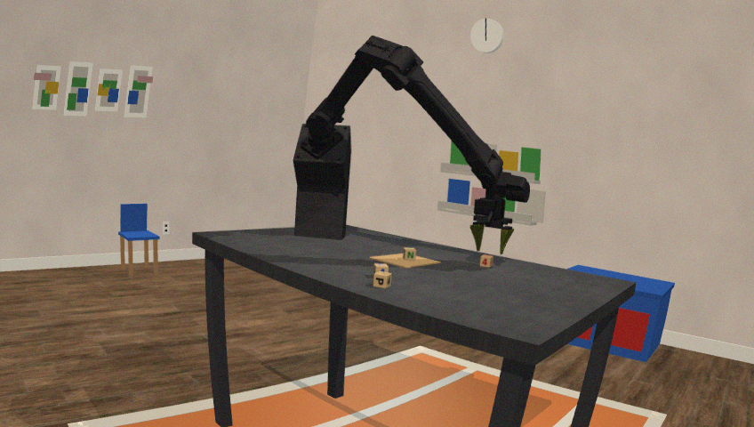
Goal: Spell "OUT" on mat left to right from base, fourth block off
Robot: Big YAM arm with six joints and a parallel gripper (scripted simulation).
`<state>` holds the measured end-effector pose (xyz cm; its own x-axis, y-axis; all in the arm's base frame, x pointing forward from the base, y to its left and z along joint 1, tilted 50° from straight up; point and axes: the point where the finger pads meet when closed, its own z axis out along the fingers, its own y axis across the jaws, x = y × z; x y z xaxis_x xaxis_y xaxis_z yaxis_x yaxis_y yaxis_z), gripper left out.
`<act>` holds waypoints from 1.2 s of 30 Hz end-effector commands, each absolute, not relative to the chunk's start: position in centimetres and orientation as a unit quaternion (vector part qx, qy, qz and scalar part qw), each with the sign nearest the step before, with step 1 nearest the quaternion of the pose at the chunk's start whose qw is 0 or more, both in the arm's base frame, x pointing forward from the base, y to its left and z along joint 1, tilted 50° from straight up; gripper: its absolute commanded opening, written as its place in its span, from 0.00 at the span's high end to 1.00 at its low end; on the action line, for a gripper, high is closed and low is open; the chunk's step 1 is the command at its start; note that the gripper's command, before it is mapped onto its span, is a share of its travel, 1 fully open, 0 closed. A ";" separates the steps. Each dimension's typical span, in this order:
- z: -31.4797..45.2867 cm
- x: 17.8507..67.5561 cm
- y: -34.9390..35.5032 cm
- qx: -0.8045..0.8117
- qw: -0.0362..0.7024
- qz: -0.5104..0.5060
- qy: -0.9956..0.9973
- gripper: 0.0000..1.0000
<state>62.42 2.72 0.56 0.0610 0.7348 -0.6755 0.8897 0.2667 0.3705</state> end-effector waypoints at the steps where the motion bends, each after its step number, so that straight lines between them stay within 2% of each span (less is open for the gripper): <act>1: 0.7 63.6 2.6 0.598 0.421 -0.088 0.676 0.27; 36: -1.8 65.1 0.5 0.596 0.420 -0.089 0.679 0.27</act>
<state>64.05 0.31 -1.86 0.0660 0.7357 -0.6741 0.8909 0.2607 0.3718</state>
